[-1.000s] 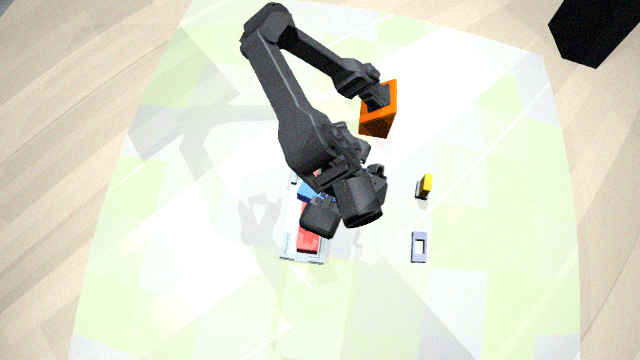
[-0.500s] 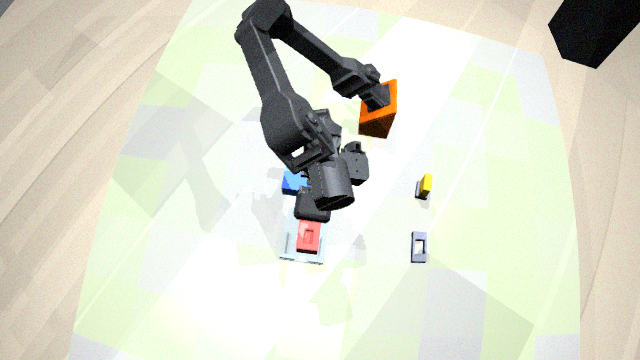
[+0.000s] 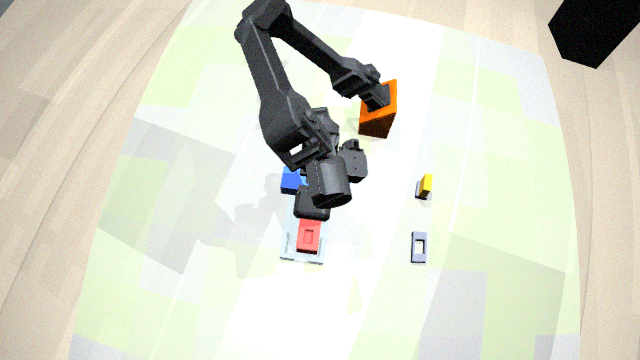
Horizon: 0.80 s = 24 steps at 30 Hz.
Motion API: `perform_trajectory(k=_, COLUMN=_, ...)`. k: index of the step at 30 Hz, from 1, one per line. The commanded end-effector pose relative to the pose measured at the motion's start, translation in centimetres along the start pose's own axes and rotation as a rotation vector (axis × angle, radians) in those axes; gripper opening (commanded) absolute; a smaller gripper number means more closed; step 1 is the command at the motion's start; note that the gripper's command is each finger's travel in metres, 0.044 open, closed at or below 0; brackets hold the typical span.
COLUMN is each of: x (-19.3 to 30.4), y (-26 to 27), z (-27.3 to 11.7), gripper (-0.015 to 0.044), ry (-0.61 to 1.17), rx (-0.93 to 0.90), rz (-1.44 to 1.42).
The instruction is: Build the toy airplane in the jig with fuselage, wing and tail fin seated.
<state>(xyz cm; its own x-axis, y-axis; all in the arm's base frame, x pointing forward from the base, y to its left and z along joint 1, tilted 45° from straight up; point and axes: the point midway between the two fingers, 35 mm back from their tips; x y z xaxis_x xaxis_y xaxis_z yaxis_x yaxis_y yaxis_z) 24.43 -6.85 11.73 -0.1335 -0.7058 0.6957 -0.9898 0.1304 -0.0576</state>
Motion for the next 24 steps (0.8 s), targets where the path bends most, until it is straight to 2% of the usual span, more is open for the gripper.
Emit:
perform_trajectory(k=1, x=0.1, y=0.0, z=-0.1, gripper=0.0195, ry=0.003, rx=0.006, rz=0.001)
perform_trajectory(k=24, x=0.2, y=-0.2, z=1.1, gripper=0.0195, ry=0.002, rx=0.006, rz=0.001)
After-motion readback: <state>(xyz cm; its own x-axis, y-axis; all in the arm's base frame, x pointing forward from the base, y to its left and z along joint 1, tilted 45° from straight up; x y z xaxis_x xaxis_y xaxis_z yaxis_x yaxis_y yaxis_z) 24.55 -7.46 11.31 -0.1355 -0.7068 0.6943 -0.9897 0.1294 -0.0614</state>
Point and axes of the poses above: the point midway between the two fingers, 35 mm back from their tips, its own z axis out along the fingers, its own y axis across the jaws, x = y × z, and after that the axes turned 5 degrees about z, right-handed
